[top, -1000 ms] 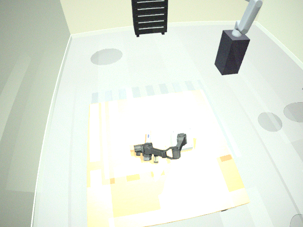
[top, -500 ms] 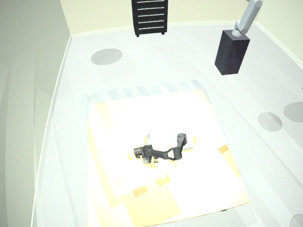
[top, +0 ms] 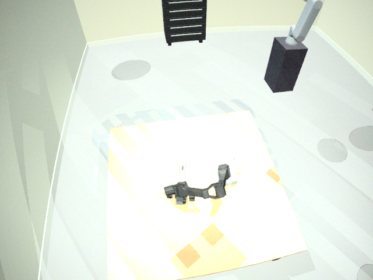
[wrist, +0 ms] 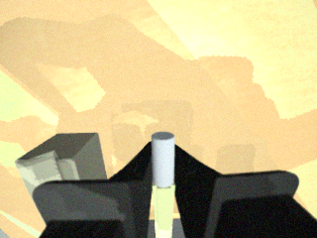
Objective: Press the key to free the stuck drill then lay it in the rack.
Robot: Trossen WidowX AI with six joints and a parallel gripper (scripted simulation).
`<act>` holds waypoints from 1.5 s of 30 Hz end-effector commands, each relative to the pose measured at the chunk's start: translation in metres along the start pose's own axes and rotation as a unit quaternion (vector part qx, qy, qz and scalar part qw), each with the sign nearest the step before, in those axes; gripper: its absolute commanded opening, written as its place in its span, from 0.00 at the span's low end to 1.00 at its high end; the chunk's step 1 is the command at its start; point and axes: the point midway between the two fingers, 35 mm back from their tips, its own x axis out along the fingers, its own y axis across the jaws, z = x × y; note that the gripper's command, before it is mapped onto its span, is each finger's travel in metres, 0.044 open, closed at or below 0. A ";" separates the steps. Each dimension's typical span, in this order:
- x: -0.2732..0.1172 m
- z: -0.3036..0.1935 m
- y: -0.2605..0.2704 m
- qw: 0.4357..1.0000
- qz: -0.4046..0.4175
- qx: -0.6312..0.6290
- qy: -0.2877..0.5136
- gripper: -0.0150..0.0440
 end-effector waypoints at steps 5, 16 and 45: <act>-0.002 0.012 -0.001 1.000 -0.003 0.000 0.001 0.25; -0.008 0.012 0.001 1.000 -0.003 0.000 0.001 0.25; -0.025 0.012 0.003 1.000 -0.003 0.000 0.002 0.25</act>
